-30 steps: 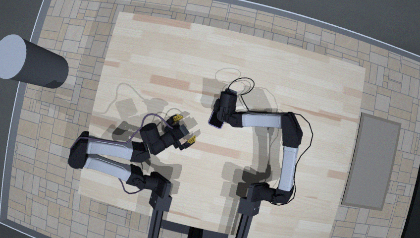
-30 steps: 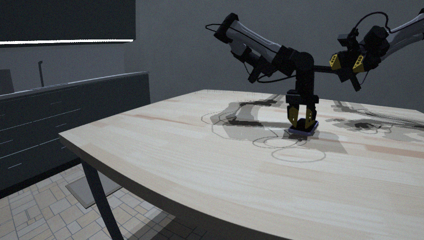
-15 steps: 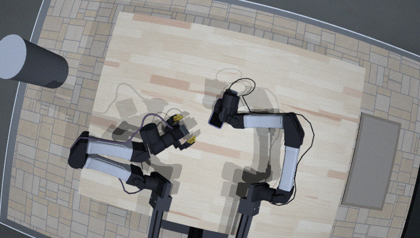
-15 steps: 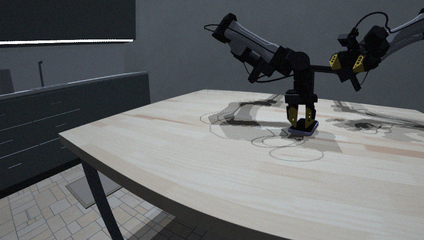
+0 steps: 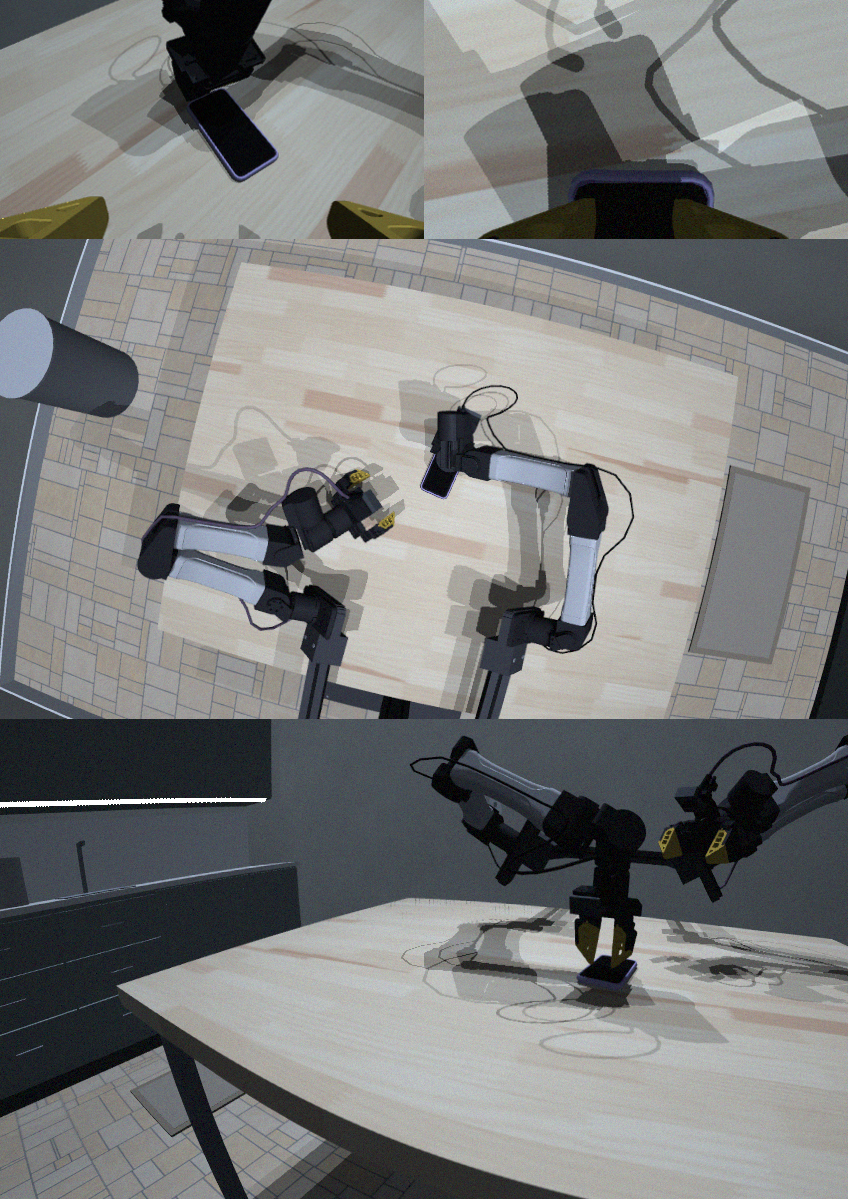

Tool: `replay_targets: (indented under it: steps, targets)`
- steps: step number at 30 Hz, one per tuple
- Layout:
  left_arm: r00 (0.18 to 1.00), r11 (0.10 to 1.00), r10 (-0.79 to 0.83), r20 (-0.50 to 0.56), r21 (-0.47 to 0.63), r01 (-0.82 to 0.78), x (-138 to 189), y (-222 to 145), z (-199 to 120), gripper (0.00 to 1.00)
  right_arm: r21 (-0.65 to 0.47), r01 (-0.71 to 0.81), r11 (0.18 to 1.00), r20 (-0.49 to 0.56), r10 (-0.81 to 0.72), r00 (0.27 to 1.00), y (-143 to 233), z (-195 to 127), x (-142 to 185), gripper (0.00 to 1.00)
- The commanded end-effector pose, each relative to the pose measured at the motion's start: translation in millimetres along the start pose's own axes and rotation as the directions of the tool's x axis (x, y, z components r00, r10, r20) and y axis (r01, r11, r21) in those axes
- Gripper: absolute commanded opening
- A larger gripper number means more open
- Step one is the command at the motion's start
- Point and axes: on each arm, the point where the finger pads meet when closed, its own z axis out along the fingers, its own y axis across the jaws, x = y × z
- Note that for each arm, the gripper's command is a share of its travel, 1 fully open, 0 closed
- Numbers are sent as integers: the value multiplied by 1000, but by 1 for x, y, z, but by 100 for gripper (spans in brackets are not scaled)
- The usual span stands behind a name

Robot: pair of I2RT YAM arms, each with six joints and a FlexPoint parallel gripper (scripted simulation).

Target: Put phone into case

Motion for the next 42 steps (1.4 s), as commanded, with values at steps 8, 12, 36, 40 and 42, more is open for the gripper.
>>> replay_targets:
  steps: [8,12,36,40,42]
  targets:
    - [1000,1000,-2,28,-13,2,-9,7,2,100,29,19,999,-44,-18,999,-2,2,10,36]
    - [1000,1000,-2,28,-13,2,-9,7,2,100,29,19,999,-44,-18,999,-2,2,10,36]
    - [1000,1000,-2,28,-13,2,-9,7,2,100,2,19,1000,-55,-19,998,-3,20,26,36]
    - [1000,1000,-2,28,-13,2,-9,7,2,100,-8,19,1000,-53,-19,998,-4,25,29,36]
    - [1000,1000,-2,28,-13,2,-9,7,2,100,-13,19,1000,-53,-19,998,-4,27,30,36]
